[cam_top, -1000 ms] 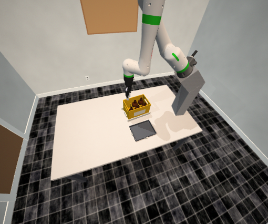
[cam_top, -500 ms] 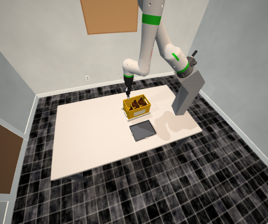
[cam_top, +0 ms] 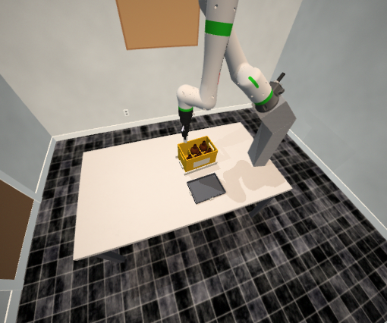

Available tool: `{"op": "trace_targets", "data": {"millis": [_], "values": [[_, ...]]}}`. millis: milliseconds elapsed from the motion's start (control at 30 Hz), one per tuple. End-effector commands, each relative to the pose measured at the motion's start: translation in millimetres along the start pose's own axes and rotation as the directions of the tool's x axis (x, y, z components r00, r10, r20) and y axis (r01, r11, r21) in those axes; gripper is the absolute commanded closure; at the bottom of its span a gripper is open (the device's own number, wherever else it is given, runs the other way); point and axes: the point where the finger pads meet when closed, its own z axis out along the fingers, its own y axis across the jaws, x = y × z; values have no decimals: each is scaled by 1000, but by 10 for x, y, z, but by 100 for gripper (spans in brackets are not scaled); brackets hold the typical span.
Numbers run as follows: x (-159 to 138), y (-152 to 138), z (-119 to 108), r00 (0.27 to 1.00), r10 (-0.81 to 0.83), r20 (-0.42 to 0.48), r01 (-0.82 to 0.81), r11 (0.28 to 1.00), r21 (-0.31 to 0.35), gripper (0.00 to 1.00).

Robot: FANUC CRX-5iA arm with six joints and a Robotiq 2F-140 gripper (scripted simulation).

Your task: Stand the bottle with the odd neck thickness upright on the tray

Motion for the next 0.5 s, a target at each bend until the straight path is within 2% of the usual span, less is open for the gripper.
{"op": "trace_targets", "data": {"millis": [0,100,200,333,467], "values": [[5,-1,-3,1000,0,-1,0,1000,0,90],[-43,-54,4,1000,1,0,-1,1000,1,90],[-334,-351,19,1000,3,1,-3,1000,2,90],[-582,-577,-1,1000,0,-1,0,1000,1,90],[-643,-629,-11,1000,-1,-2,1,1000,0,90]]}}
